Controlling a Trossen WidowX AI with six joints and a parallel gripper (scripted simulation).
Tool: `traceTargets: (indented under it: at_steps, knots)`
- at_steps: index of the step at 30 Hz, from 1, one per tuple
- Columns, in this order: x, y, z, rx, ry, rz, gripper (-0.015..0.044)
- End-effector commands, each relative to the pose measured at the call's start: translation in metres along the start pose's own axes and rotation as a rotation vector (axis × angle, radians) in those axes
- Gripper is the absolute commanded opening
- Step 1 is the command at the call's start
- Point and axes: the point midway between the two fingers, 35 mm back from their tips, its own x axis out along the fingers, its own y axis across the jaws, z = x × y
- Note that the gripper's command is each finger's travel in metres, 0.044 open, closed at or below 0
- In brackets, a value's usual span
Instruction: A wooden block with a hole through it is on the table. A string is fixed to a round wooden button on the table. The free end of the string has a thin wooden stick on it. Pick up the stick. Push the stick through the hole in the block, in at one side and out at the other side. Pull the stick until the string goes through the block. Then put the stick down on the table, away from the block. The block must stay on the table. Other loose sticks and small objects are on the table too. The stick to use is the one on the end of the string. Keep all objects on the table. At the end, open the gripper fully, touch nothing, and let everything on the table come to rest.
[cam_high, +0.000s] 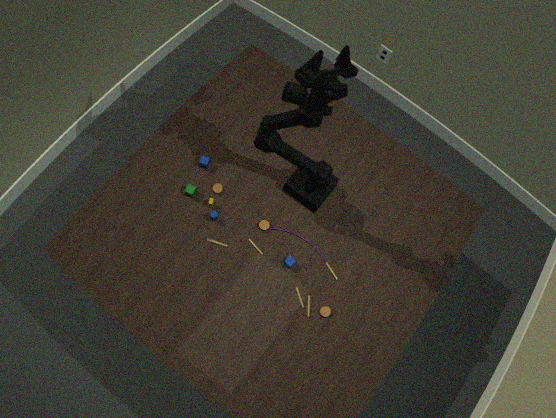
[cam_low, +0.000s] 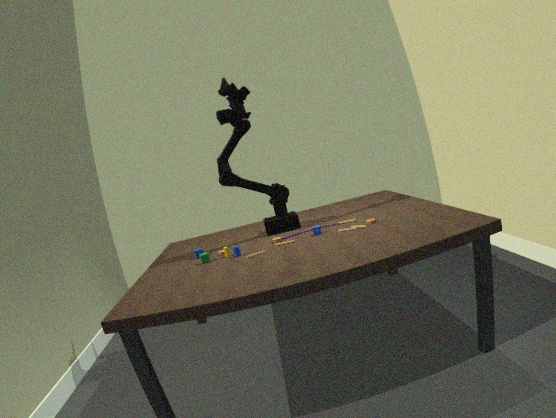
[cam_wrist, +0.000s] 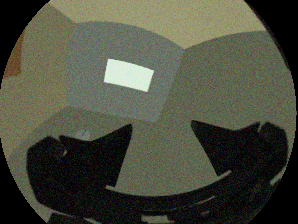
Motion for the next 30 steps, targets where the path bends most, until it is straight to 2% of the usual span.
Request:
traceTargets:
  at_steps: [1, 11, 19, 22, 30]
  knots:
    - [0.001, -0.048, 0.059, -0.263, -0.166, -0.136, 0.044]
    - [-0.024, -0.1, 0.152, -0.602, -0.38, -0.367, 0.044]
    - [-0.071, -0.122, 0.241, -0.942, -0.566, -0.637, 0.044]
    - [-0.094, -0.125, 0.271, -1.073, -0.615, -0.764, 0.044]
    - [-0.186, -0.111, 0.353, -1.425, -0.73, -1.246, 0.044]
